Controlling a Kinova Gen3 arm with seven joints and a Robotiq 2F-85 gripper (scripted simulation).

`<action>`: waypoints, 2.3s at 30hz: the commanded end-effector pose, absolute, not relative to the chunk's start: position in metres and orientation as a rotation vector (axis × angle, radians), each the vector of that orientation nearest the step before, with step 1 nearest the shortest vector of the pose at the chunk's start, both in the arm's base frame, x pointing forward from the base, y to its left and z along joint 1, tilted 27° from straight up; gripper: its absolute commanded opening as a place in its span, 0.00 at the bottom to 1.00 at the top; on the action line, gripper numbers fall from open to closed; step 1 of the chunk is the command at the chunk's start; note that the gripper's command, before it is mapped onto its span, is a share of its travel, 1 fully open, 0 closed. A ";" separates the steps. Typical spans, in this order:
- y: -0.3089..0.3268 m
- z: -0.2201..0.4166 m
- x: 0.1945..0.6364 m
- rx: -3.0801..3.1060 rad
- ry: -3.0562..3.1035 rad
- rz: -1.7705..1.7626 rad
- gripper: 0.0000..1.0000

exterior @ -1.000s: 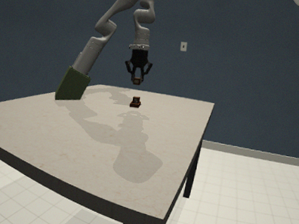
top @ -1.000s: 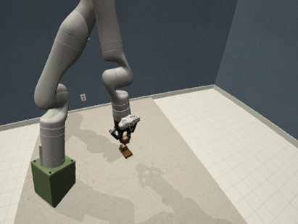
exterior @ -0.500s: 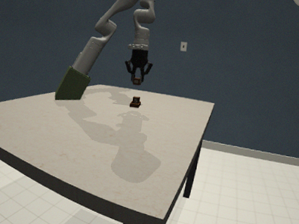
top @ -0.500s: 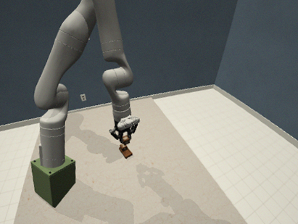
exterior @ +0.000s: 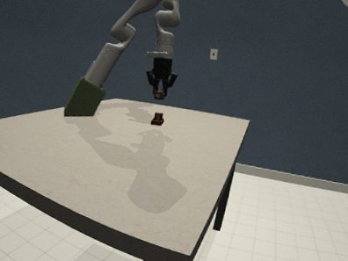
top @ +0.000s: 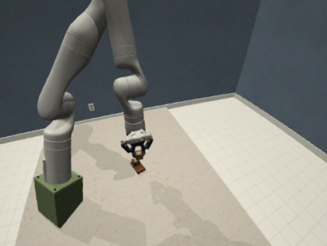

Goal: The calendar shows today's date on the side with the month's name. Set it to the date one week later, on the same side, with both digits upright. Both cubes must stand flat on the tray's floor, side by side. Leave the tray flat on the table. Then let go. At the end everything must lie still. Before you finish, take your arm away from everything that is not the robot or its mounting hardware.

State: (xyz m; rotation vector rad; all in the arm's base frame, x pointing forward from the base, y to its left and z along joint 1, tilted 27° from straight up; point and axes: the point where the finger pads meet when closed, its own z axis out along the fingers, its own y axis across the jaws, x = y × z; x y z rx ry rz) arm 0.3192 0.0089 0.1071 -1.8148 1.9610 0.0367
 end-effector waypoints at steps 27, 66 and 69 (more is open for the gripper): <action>-0.014 0.098 0.331 -0.828 2.581 0.321 0.28; -0.053 0.084 0.343 0.834 2.744 0.611 0.28; -0.055 0.083 0.343 0.902 2.732 0.619 0.28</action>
